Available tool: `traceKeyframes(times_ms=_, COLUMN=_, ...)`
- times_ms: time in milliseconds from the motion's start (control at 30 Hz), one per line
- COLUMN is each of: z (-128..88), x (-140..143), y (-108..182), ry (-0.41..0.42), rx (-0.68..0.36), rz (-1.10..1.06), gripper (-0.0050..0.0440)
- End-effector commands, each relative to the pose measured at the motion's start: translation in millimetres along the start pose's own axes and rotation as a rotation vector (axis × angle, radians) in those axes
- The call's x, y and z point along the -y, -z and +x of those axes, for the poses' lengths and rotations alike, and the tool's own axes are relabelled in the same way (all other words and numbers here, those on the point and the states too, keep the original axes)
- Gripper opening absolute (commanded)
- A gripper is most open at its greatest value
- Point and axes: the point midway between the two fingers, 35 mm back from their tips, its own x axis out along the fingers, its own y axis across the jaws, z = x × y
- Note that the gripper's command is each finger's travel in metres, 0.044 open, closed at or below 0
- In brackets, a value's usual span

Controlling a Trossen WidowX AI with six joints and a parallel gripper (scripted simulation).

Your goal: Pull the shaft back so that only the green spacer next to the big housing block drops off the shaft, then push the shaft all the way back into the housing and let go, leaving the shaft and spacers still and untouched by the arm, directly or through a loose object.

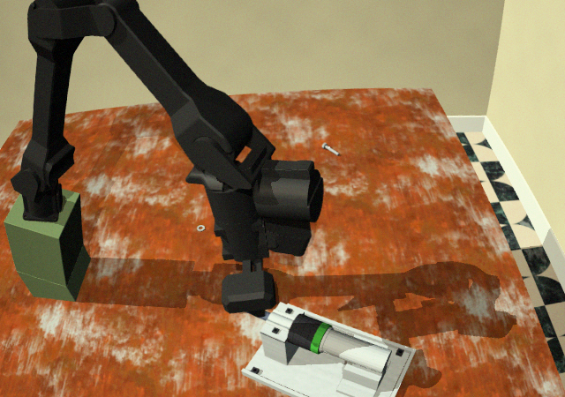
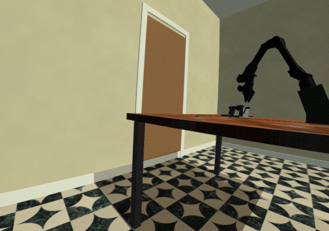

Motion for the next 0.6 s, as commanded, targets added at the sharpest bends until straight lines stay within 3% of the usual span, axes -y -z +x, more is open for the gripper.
traceKeyframes(times_ms=0, z=17, x=-7, y=7, ry=0.023, rx=0.024, rz=-0.245, gripper=0.0440)
traceKeyframes(times_ms=167, z=27, x=-12, y=9, ry=0.051, rx=0.048, rz=-0.475, gripper=0.0440)
traceKeyframes(times_ms=567, z=49, x=-14, y=19, ry=0.285, rx=0.112, rz=-1.217, gripper=0.0440)
